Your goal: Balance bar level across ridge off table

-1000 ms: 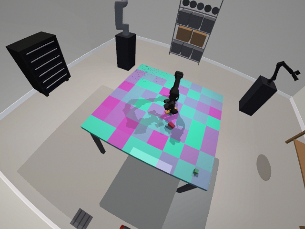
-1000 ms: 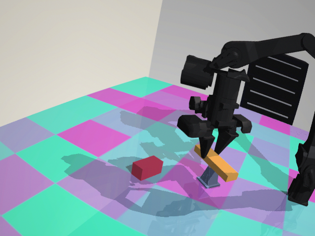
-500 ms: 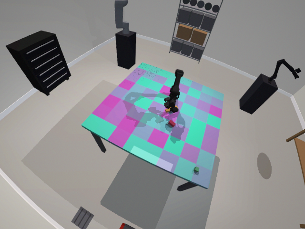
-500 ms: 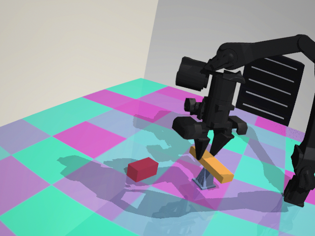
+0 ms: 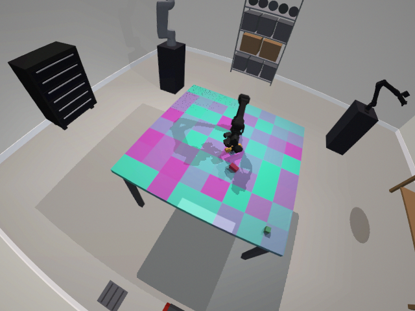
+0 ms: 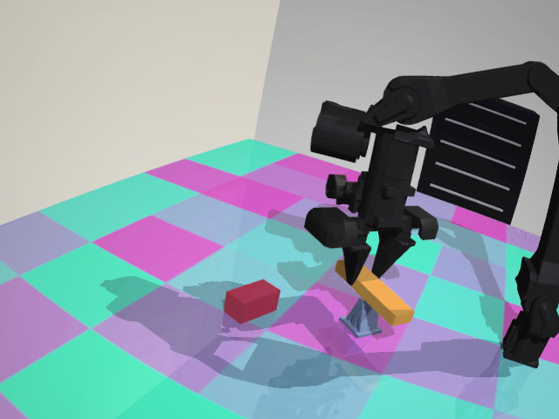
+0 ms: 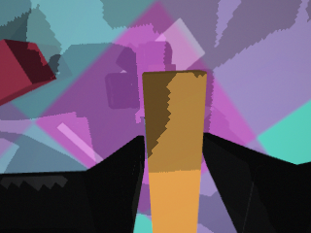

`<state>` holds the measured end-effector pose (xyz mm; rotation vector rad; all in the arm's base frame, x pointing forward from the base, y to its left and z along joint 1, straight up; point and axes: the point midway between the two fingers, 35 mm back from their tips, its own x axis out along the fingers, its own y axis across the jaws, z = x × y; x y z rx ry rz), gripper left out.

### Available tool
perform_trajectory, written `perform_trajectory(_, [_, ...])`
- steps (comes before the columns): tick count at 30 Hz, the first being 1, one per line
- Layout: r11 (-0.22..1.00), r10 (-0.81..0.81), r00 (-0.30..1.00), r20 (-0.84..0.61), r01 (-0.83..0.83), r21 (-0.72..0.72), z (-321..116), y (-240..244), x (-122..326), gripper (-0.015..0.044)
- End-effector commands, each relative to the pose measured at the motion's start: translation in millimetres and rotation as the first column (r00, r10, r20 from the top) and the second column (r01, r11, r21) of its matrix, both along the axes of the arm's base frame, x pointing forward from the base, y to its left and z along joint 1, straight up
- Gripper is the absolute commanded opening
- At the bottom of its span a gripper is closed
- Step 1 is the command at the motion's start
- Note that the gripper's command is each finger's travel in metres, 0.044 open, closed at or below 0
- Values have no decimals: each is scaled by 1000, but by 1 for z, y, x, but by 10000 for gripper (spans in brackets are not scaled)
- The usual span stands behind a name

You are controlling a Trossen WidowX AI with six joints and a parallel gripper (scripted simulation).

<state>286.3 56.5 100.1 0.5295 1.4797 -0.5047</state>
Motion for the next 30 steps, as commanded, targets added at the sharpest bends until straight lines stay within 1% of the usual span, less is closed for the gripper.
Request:
perform_trajectory(1, [1000,0,1000,0,0,0,0,0,0,185])
perform_trajectory(3, [1000,0,1000,0,0,0,0,0,0,185])
perform_trajectory(12, [1000,0,1000,0,0,0,0,0,0,421])
perform_trajectory(13, [1000,0,1000,0,0,0,0,0,0,440])
perform_trajectory(17, [1000,0,1000,0,0,0,8,0,1,440])
perform_trajectory(23, [1000,0,1000,0,0,0,82,0,0,440])
perform_trajectory(25, [1000,0,1000,0,0,0,98,-1,-3,440])
perform_trajectory(30, [1000,0,1000,0,0,0,100,-1,-3,440])
